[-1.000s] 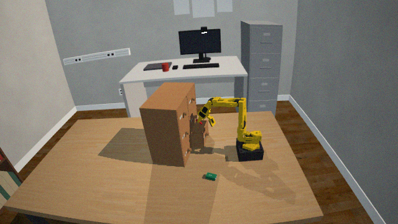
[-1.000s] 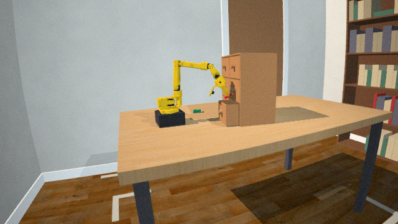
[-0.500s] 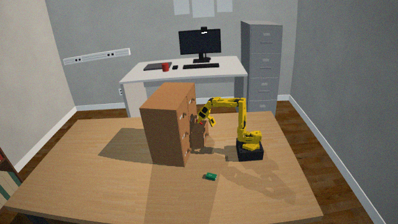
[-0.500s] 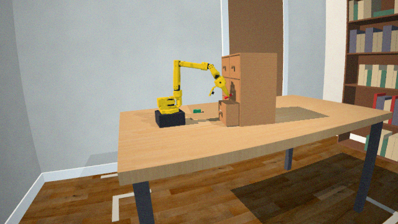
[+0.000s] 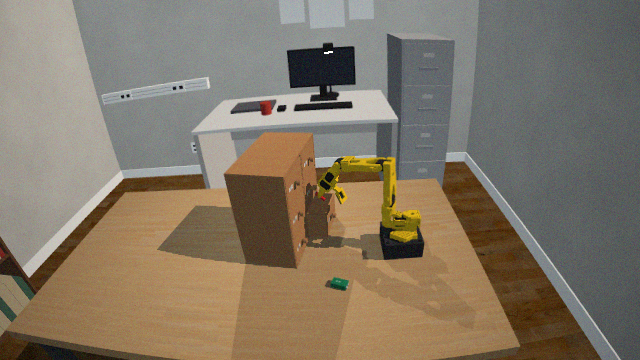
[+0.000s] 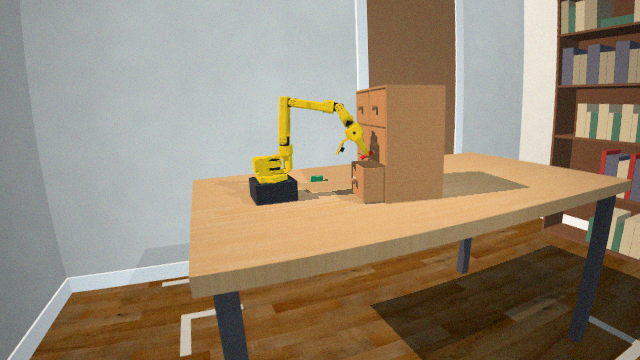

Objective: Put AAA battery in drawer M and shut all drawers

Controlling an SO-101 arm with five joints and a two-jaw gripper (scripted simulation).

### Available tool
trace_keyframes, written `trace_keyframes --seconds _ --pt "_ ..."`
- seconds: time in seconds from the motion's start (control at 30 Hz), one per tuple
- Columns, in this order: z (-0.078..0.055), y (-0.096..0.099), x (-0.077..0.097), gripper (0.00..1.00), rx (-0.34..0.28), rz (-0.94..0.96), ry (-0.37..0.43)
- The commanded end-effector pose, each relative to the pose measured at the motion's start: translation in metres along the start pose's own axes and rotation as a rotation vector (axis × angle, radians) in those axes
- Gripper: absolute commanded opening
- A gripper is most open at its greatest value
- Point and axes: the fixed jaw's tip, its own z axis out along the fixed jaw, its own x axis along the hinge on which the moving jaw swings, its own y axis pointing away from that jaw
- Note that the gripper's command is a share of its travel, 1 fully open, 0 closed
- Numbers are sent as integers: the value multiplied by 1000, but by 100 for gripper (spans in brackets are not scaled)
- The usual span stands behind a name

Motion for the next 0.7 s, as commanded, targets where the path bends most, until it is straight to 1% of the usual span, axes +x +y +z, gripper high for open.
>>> trace_keyframes --seconds 0.0,0.17,0.57,0.67 --pt "2 2 1 0 -2 -4 3" --pt "2 2 1 0 -2 -4 3" --pt "16 1 -8 0 -1 -7 3" --pt "16 1 -8 0 -1 -7 3"
